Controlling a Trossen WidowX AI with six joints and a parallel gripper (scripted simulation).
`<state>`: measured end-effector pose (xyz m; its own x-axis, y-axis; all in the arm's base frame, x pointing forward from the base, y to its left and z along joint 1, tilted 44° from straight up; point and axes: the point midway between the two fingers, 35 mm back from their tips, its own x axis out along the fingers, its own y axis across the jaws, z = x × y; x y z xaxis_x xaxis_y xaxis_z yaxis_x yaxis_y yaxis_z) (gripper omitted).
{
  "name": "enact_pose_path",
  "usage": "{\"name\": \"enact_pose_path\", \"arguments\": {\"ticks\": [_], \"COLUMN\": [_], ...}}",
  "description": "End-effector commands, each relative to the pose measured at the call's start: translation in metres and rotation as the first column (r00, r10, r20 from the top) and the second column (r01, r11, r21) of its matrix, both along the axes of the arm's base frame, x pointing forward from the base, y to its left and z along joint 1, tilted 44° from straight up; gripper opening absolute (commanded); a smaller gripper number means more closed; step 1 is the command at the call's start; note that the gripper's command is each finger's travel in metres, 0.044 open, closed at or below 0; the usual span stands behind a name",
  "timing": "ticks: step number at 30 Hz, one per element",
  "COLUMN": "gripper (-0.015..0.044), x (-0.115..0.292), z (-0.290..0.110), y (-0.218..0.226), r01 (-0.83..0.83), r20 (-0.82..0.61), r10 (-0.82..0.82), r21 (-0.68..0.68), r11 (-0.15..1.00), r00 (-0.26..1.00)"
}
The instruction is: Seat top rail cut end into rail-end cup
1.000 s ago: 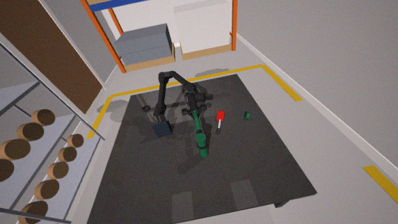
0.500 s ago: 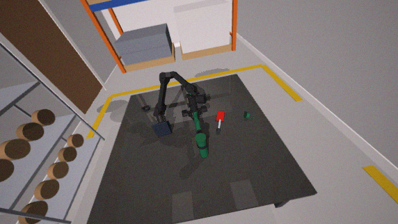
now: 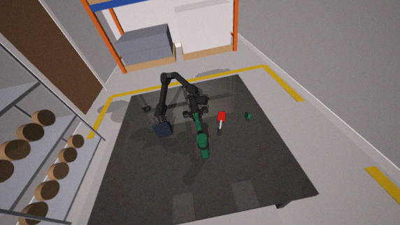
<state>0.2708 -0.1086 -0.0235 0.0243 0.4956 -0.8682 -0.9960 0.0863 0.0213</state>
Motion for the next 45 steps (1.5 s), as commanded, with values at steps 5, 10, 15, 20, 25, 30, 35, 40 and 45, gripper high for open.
{"name": "enact_pose_path", "arguments": {"ticks": [5,10,15,20,25,30,35,40,45], "gripper": [0.0000,0.0000,0.0000,0.0000,0.0000,0.0000,0.0000,0.0000,0.0000], "x": [0.0001,0.0001,0.0001,0.0001,0.0001,0.0000,0.0000,0.0001,0.0001], "z": [-0.0009,-0.0009,-0.0009,-0.0009,-0.0007,0.0000,0.0000,0.0000,0.0000], "y": [-0.0077,-0.0077,-0.0077,-0.0077,-0.0058,0.0000,-0.0001,-0.0008,-0.0017], "r01": [0.000,0.000,0.000,0.000,0.000,0.000,0.000,-0.001,-0.001], "r20": [0.006,0.006,0.006,0.006,0.004,0.000,0.000,0.000,0.000], "r10": [0.001,0.001,0.001,0.001,0.001,0.000,0.000,0.001,0.001], "r21": [-0.024,-0.024,-0.024,-0.024,-0.018,0.000,0.000,-0.002,-0.004], "r11": [1.000,1.000,1.000,1.000,1.000,1.000,1.000,1.000,1.000], "r00": [1.000,1.000,1.000,1.000,1.000,1.000,1.000,1.000,1.000]}}
